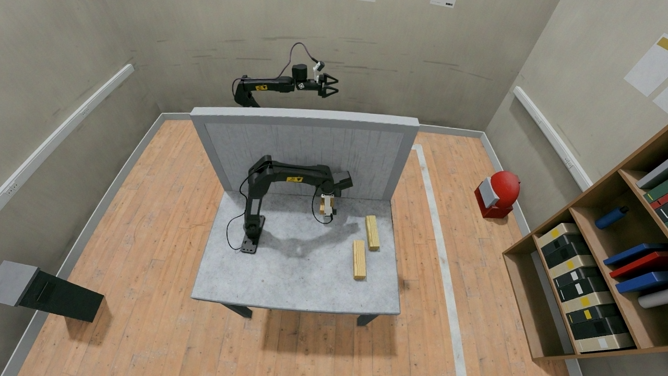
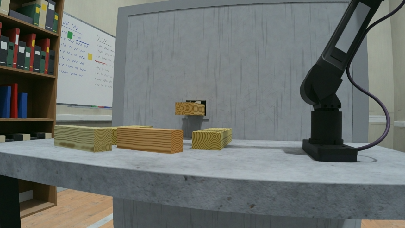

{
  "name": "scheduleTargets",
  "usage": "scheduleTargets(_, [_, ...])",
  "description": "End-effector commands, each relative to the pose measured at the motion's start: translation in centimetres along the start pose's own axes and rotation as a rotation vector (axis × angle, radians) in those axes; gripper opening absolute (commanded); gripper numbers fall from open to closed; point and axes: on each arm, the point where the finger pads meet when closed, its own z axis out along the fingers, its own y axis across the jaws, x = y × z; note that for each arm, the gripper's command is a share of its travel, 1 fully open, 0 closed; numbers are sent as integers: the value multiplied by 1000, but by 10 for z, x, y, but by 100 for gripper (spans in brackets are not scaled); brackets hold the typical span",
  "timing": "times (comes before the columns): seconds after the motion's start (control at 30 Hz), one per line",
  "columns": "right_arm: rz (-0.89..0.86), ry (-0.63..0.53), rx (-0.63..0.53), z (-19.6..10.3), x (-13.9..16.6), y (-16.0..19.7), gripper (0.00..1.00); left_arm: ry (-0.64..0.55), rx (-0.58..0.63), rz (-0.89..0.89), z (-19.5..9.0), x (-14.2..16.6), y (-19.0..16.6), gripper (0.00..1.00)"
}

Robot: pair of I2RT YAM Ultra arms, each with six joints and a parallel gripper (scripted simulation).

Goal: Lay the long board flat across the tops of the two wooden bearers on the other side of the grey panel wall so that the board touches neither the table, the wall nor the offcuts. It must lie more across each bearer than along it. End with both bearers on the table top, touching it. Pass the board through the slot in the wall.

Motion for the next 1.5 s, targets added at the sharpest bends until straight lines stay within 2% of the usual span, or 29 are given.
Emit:
scheduleTargets(0.0, [-15, 3, -2, -7, 6, 0, 75, -33, 4, 9, -10, -13, -3, 100])
scheduleTargets(0.03, [-19, 18, -7, -28, 10, -1, 75, -33, 4, 9, -10, -13, -3, 100])
scheduleTargets(0.43, [-18, 13, 2, -73, 10, -5, 75, -33, 4, 9, -10, -13, -3, 100])
scheduleTargets(0.47, [-22, 7, -4, -63, 9, -1, 75, -33, 4, 9, -10, -13, -3, 100])
scheduleTargets(0.53, [-22, 7, -4, -63, 9, -1, 75, -33, 4, 9, -10, -13, -3, 100])
scheduleTargets(0.57, [-13, -4, 23, -54, 5, -9, 75, -33, 4, 9, -10, -13, -3, 100])
scheduleTargets(0.73, [3, -11, 39, -49, -2, -13, 75, -33, 4, 9, -10, -13, -3, 100])
scheduleTargets(0.87, [-14, 1, -2, -61, 6, -4, 75, -33, 4, 9, -10, -13, -3, 100])
scheduleTargets(1.47, [-15, 1, -2, -61, 6, -4, 75, -33, 4, 9, -10, -13, -3, 100])
